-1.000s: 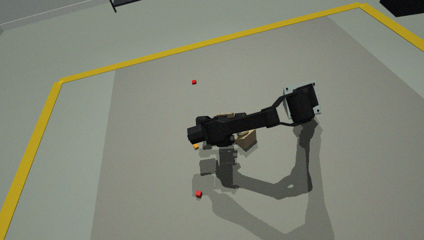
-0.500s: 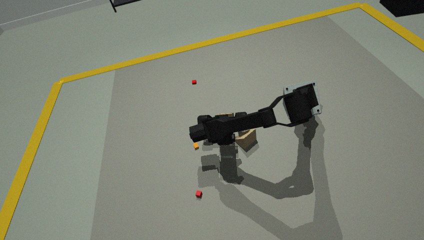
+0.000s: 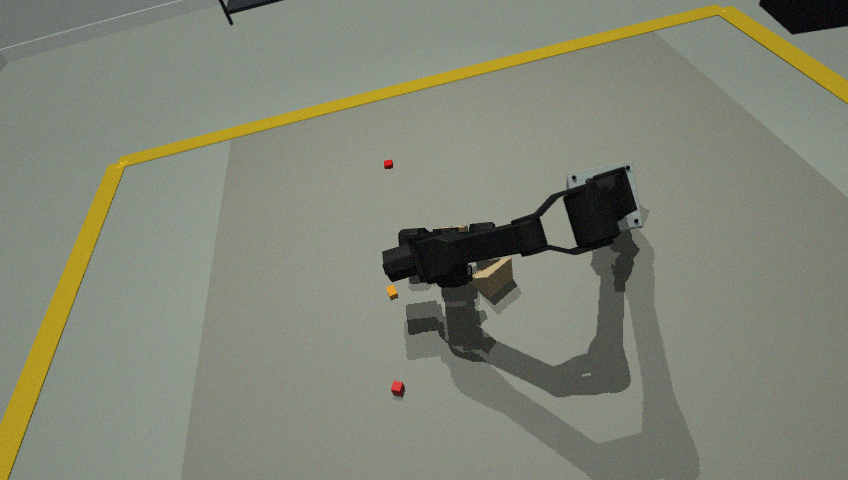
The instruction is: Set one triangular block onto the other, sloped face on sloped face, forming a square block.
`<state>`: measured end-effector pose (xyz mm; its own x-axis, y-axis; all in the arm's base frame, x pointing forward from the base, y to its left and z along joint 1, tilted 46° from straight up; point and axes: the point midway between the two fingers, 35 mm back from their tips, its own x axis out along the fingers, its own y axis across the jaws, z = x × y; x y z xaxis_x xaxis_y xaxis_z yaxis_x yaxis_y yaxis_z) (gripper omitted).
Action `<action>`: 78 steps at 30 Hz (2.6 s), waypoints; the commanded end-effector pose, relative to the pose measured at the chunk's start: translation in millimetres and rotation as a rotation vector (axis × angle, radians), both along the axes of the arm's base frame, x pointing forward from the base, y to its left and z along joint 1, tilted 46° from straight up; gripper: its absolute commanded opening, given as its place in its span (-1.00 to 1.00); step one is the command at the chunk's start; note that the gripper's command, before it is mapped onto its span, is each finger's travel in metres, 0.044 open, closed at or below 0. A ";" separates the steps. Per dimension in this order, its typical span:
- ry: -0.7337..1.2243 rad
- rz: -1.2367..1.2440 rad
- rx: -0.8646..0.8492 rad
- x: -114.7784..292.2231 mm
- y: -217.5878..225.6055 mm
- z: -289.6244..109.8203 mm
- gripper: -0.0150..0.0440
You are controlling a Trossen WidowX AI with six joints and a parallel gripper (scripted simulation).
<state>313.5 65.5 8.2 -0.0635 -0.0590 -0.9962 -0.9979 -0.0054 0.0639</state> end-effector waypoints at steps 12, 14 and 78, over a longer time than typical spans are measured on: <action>0.005 0.003 -0.003 -0.8 -1.6 -1.5 -0.05; 0.004 0.000 -0.002 -0.6 -2.5 0.5 -0.23; 0.017 -0.080 1.227 -3.0 -88.0 -30.5 0.31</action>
<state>310.3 -21.9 -23.6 -0.0367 0.9235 -0.3817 -0.9972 -0.0089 0.0743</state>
